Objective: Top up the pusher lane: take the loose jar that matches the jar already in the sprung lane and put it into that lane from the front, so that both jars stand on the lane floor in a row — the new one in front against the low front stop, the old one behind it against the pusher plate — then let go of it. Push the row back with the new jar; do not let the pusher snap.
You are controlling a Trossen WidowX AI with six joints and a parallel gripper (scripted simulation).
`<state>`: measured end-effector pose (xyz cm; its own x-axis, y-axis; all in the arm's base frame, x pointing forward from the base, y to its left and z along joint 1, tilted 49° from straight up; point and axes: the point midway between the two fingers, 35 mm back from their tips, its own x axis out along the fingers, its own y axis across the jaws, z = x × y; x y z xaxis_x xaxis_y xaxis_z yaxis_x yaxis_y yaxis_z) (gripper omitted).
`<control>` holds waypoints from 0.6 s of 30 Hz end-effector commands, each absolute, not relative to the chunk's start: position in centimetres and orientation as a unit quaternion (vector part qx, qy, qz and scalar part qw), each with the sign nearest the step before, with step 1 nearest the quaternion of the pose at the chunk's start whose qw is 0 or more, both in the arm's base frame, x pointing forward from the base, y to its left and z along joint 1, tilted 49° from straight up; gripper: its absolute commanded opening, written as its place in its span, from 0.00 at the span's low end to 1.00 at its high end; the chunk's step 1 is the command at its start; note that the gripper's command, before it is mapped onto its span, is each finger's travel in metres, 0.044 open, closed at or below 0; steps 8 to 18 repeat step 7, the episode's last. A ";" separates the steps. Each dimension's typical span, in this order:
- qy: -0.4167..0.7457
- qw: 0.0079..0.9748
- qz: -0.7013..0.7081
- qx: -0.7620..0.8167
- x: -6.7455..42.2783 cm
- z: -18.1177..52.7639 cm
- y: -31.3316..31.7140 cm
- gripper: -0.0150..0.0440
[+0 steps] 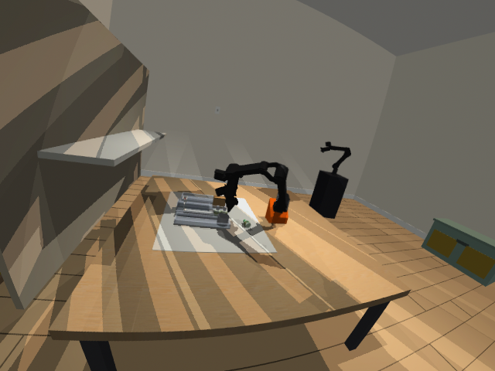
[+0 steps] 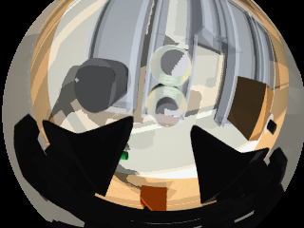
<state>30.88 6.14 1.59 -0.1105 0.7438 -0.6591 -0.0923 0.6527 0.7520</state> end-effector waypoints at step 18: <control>0.665 0.621 0.336 0.243 27.7 1.5 5.5 0.74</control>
